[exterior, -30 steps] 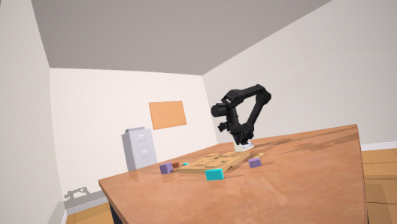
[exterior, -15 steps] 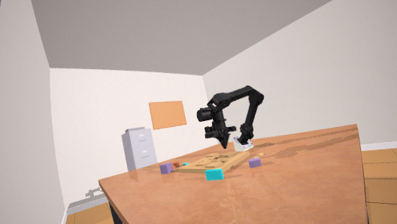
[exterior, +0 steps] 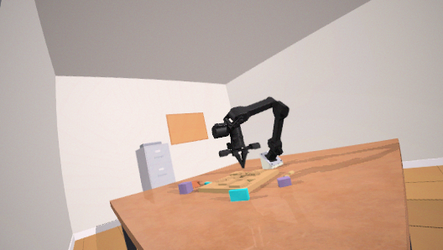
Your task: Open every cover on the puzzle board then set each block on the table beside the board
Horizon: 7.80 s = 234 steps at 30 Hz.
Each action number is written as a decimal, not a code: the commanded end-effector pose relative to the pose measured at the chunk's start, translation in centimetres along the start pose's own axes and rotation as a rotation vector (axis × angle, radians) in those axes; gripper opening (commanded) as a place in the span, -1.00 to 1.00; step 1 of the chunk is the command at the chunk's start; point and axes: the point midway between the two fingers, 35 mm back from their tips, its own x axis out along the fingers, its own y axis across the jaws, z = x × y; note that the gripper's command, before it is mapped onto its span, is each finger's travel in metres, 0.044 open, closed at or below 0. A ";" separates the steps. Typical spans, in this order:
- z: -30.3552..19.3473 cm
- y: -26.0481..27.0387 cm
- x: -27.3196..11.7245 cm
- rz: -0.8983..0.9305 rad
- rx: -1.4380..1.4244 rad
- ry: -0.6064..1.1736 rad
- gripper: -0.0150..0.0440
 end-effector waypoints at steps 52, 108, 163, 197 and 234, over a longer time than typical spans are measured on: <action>-0.2 0.1 6.1 -0.001 0.012 0.004 -0.49; -0.5 -0.9 6.4 0.002 -1.615 0.004 -0.49; -0.4 -0.7 0.8 0.000 -3.007 0.001 0.00; -0.5 -0.8 3.5 0.004 -3.144 0.002 0.00; -0.4 -0.7 4.9 0.005 -3.144 0.002 0.00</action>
